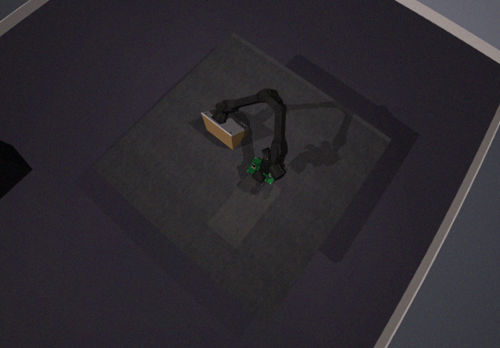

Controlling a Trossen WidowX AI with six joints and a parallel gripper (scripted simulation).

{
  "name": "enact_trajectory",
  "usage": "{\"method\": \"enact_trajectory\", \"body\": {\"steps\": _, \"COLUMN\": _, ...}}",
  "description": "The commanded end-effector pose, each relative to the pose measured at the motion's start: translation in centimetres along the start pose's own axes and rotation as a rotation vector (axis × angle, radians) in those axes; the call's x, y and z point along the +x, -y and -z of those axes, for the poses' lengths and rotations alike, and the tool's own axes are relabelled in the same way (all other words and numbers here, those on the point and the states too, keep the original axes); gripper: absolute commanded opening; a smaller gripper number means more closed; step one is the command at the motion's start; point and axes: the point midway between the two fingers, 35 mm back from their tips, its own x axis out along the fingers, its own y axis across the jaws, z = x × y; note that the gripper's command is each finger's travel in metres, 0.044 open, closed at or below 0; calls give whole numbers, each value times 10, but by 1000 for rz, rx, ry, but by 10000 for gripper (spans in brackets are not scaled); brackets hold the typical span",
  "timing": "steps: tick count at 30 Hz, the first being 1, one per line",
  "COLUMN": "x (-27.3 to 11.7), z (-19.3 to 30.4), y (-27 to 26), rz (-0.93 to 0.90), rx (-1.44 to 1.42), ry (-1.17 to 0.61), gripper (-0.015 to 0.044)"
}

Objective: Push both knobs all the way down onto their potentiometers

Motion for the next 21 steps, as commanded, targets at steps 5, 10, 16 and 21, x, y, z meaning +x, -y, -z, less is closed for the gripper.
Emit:
{"method": "enact_trajectory", "body": {"steps": 5, "x": -8, "z": -23, "y": -7, "rz": -17, "rx": 262, "ry": -15, "gripper": 0}}
{"method": "enact_trajectory", "body": {"steps": 10, "x": -10, "z": -30, "y": -10, "rz": -21, "rx": 344, "ry": -20, "gripper": 0}}
{"method": "enact_trajectory", "body": {"steps": 16, "x": 7, "z": -30, "y": -10, "rz": -22, "rx": 344, "ry": -20, "gripper": 0}}
{"method": "enact_trajectory", "body": {"steps": 21, "x": 10, "z": -30, "y": -11, "rz": -22, "rx": 344, "ry": -20, "gripper": 0}}
